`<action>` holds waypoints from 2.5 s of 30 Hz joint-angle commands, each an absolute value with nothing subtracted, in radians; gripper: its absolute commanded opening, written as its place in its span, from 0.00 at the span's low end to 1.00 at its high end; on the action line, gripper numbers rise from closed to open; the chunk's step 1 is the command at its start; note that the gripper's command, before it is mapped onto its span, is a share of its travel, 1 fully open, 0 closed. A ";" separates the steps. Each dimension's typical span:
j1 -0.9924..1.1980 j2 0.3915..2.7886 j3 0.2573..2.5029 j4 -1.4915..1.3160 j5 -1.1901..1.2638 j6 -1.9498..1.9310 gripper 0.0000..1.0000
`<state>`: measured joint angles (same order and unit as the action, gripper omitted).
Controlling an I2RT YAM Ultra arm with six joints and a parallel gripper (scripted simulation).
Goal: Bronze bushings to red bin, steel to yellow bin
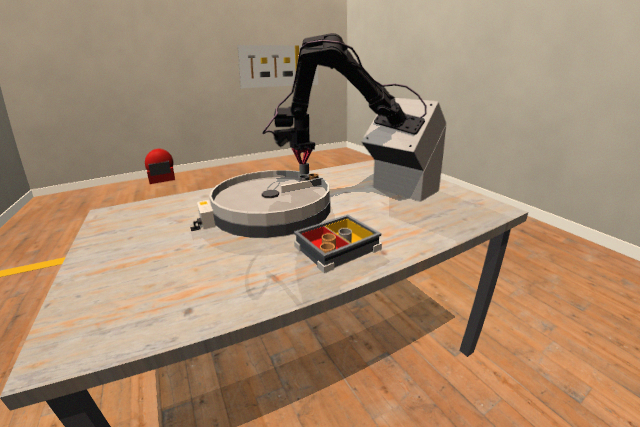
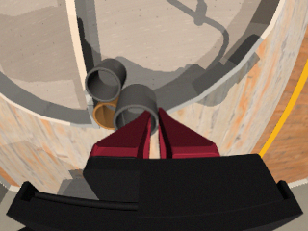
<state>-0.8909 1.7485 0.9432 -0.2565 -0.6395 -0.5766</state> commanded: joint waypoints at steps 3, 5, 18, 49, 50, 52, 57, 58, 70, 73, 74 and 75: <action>-0.956 1.670 0.971 -0.376 -0.682 -0.638 0.00; -0.967 1.659 0.976 -0.400 -0.686 -0.651 0.00; -0.976 1.654 0.974 -0.428 -0.691 -0.666 0.00; -0.976 1.652 0.972 -0.422 -0.691 -0.662 0.00; -0.975 1.652 0.968 -0.421 -0.691 -0.661 0.00; -0.974 1.650 0.955 -0.418 -0.690 -0.656 0.00; -0.965 1.638 0.936 -0.407 -0.687 -0.640 0.00; -0.956 1.633 0.935 -0.400 -0.683 -0.637 0.00; -0.881 1.548 0.858 -0.374 -0.643 -0.568 0.00; -0.847 1.506 0.828 -0.364 -0.628 -0.532 0.00; -0.833 1.490 0.817 -0.361 -0.622 -0.518 0.00; -0.819 1.473 0.806 -0.357 -0.615 -0.503 0.00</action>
